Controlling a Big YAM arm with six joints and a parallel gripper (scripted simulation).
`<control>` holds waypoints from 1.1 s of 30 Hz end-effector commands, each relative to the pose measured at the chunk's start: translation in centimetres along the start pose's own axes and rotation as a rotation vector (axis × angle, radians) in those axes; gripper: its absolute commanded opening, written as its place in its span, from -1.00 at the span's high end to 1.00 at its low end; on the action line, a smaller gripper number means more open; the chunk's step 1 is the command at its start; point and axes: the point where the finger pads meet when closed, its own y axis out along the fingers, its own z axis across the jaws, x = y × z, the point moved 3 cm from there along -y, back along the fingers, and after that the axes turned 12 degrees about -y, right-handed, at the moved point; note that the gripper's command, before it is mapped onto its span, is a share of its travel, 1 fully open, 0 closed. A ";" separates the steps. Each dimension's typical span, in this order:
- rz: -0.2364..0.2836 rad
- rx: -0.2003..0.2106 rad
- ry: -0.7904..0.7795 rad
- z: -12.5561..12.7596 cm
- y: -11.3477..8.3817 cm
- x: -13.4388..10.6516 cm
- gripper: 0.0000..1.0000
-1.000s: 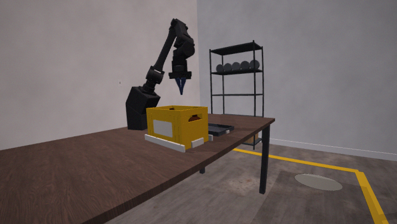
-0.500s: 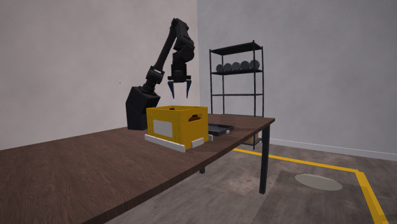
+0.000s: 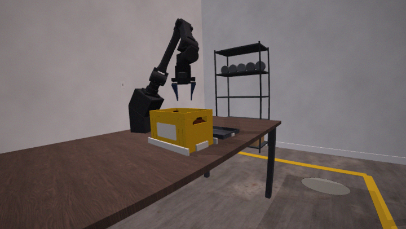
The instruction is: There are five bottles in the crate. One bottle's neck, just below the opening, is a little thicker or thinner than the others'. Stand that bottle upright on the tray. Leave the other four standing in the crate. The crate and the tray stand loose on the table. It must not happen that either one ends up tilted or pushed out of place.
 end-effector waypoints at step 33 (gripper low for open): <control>0.006 0.003 -0.002 0.4 2.2 0.0 -0.21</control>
